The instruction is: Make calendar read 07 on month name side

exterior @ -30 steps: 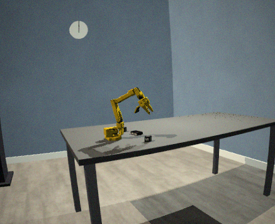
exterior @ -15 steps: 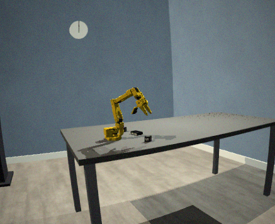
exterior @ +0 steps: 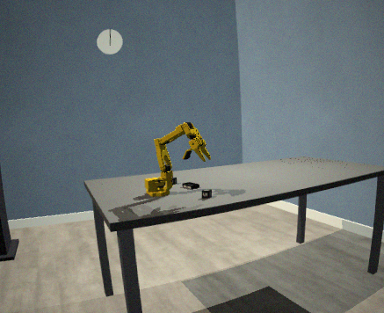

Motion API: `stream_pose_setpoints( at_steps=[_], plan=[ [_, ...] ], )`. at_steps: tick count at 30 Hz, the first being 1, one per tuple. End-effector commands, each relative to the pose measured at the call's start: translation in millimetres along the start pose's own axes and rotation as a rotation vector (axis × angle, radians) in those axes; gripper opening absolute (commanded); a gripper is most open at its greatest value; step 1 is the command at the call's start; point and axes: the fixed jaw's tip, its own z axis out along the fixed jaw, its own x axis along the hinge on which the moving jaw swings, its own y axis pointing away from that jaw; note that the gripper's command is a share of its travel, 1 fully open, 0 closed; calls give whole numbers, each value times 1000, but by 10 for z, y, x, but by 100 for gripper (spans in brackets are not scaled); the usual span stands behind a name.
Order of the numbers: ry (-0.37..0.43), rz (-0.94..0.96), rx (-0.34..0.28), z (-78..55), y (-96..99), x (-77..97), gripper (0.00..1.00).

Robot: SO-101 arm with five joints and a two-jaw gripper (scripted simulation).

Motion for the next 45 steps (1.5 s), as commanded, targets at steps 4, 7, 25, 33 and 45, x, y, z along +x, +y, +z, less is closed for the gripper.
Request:
stream_pose_setpoints(
  at_steps=[4, 7, 25, 33, 45],
  plan=[
    [9, -2, -3, 24, 21, 52, 35],
    [-52, -2, 2, 144, 17, 9, 35],
    [-436, -2, 37, 814, -19, -413, 35],
    [-449, 4, 37, 823, 12, -435, 35],
    [-449, 4, 37, 823, 12, -435, 35]
  ],
)
